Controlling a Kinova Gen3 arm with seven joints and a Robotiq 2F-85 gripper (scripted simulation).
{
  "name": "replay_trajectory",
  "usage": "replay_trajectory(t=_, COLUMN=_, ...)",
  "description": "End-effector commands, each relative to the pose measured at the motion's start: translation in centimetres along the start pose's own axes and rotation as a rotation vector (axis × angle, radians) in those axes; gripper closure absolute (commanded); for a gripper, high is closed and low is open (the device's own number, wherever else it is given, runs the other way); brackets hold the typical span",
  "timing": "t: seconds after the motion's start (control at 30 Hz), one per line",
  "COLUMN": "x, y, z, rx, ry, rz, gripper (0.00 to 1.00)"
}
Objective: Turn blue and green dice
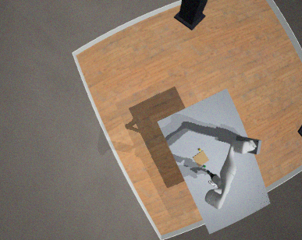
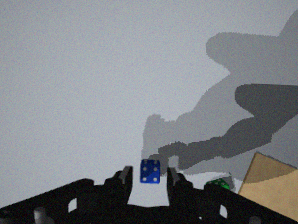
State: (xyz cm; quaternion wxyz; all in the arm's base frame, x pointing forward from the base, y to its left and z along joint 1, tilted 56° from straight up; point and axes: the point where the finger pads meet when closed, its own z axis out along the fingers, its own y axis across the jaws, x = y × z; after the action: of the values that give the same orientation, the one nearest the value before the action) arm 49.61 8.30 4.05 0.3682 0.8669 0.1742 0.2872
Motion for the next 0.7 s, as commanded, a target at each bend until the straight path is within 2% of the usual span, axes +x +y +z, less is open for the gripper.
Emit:
replay_trajectory(t=0.0, x=0.0, y=0.0, z=0.0, rx=0.001, ry=0.001, rz=0.000, gripper=0.65)
replay_trajectory(t=0.67, x=0.0, y=0.0, z=2.3, rx=0.001, ry=0.001, rz=0.000, gripper=0.65)
